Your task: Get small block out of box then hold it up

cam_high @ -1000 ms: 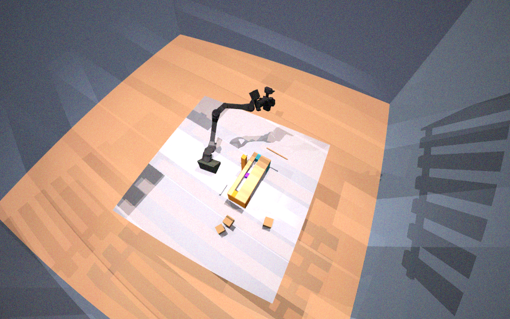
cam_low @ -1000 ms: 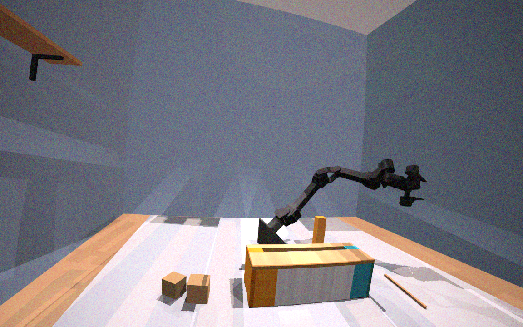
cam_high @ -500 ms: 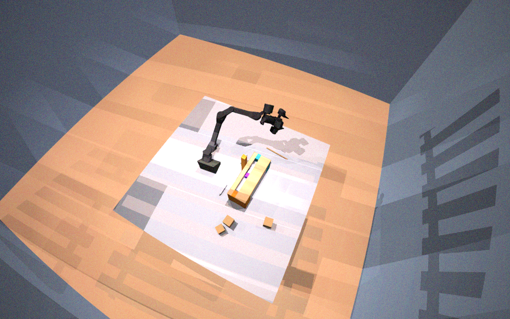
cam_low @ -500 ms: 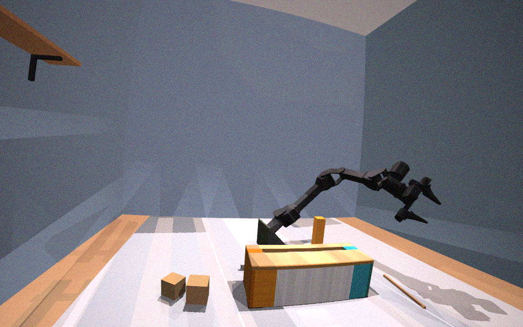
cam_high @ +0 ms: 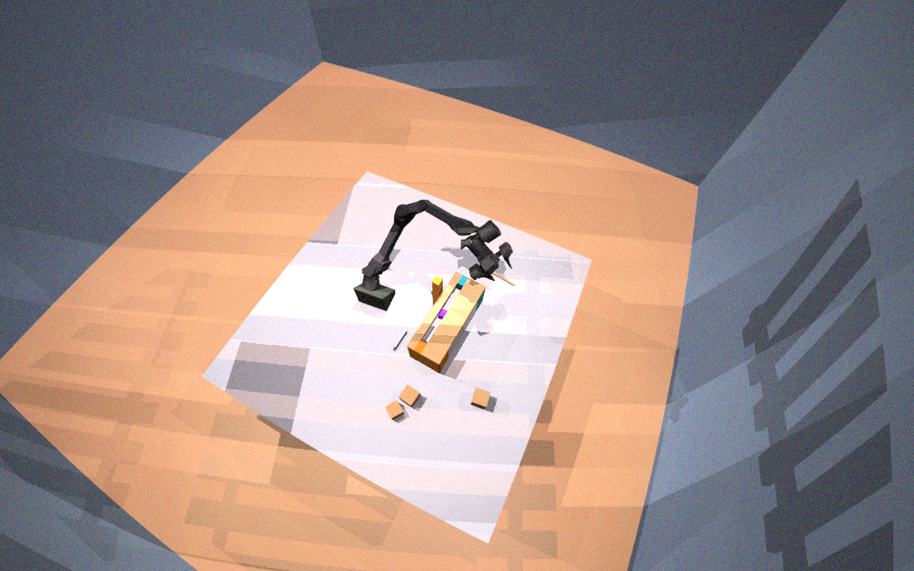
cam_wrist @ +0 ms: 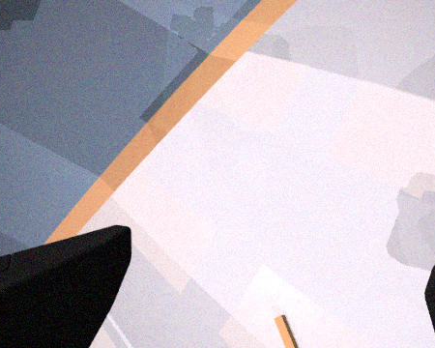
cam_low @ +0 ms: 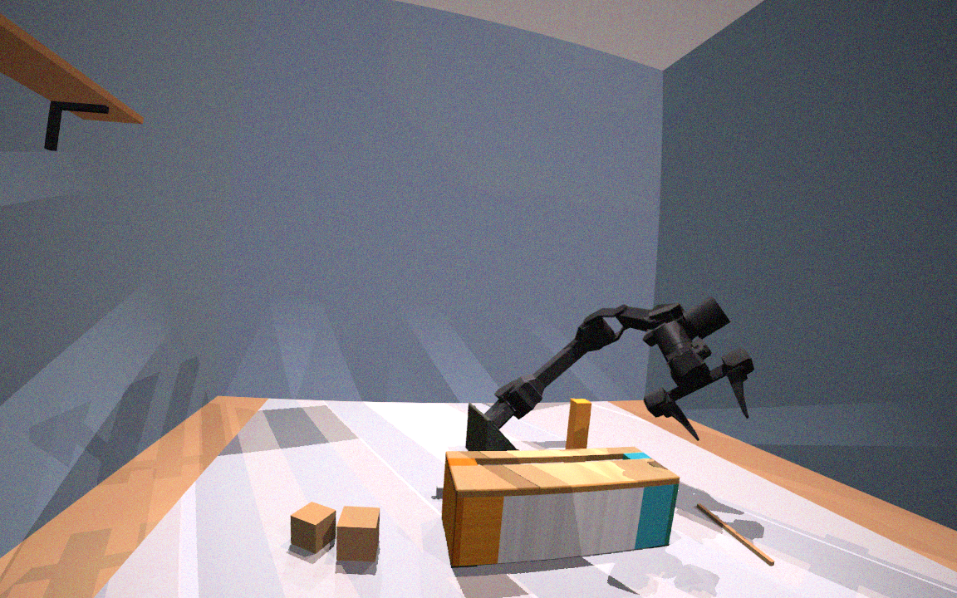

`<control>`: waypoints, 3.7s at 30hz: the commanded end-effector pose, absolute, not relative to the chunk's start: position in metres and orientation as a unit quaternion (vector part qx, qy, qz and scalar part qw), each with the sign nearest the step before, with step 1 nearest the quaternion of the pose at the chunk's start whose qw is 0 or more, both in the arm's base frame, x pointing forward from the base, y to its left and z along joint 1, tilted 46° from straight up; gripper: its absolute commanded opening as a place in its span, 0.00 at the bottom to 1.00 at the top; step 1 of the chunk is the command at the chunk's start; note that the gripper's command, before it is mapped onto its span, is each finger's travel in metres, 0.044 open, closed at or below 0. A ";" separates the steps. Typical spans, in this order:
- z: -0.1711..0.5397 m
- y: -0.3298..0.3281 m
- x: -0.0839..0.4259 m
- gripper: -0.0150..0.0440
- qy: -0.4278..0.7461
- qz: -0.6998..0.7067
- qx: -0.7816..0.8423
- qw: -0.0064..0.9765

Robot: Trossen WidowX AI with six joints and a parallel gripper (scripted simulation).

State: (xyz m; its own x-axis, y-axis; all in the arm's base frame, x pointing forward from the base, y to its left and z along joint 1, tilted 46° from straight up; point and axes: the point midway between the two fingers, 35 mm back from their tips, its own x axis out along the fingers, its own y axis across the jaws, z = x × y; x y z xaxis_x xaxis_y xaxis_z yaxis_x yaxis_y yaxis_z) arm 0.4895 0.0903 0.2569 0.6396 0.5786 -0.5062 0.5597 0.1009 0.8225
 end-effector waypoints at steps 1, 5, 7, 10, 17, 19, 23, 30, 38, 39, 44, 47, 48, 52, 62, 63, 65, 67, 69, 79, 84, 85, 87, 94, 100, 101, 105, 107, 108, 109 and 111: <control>0.196 0.047 0.480 0.93 0.470 -0.073 0.654 0.589; 0.151 0.010 0.461 0.93 0.510 -0.131 0.641 0.558; 0.130 -0.007 0.447 0.93 0.531 -0.156 0.636 0.537; 0.114 -0.014 0.433 0.93 0.557 -0.183 0.634 0.504; 0.075 -0.032 0.366 0.93 0.653 -0.276 0.621 0.334; 0.071 -0.035 0.347 0.93 0.675 -0.296 0.615 0.278; 0.070 -0.036 0.340 0.93 0.683 -0.303 0.613 0.256; 0.070 -0.036 0.340 0.93 0.683 -0.303 0.613 0.256; 0.076 -0.030 0.342 0.93 0.683 -0.303 0.613 0.256; 0.077 -0.028 0.342 0.93 0.683 -0.303 0.613 0.256; 0.083 -0.023 0.343 0.93 0.683 -0.303 0.613 0.256; 0.086 -0.019 0.344 0.93 0.683 -0.303 0.613 0.256; 0.087 -0.018 0.344 0.93 0.683 -0.303 0.613 0.256; 0.092 -0.014 0.345 0.93 0.683 -0.304 0.613 0.256; 0.103 -0.002 0.346 0.93 0.683 -0.304 0.613 0.256; 0.104 -0.001 0.346 0.93 0.683 -0.304 0.613 0.256; 0.107 0.001 0.346 0.93 0.683 -0.304 0.613 0.256; 0.109 0.004 0.346 0.93 0.683 -0.304 0.613 0.256; 0.111 0.006 0.346 0.93 0.683 -0.303 0.613 0.256; 0.123 0.018 0.346 0.93 0.683 -0.303 0.613 0.256; 0.128 0.024 0.346 0.93 0.683 -0.303 0.614 0.256; 0.130 0.025 0.346 0.93 0.683 -0.303 0.614 0.256; 0.132 0.027 0.346 0.93 0.683 -0.303 0.614 0.255; 0.132 0.028 0.346 0.93 0.684 -0.303 0.613 0.256; 0.132 0.028 0.346 0.93 0.684 -0.303 0.613 0.256; 0.132 0.028 0.346 0.93 0.684 -0.303 0.613 0.256; 0.132 0.028 0.345 0.93 0.693 -0.282 0.602 0.278; 0.131 0.027 0.342 0.93 0.715 -0.223 0.570 0.338; 0.130 0.027 0.341 0.93 0.725 -0.190 0.550 0.370; 0.130 0.026 0.340 0.93 0.733 -0.156 0.527 0.400; 0.129 0.025 0.337 0.93 0.745 -0.088 0.478 0.457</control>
State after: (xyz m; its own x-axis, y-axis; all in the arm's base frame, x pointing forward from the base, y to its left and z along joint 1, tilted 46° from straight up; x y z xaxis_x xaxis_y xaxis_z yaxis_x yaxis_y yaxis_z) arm 0.3433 0.0269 0.1305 -0.1212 0.6645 -0.7374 0.9587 0.2709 0.0865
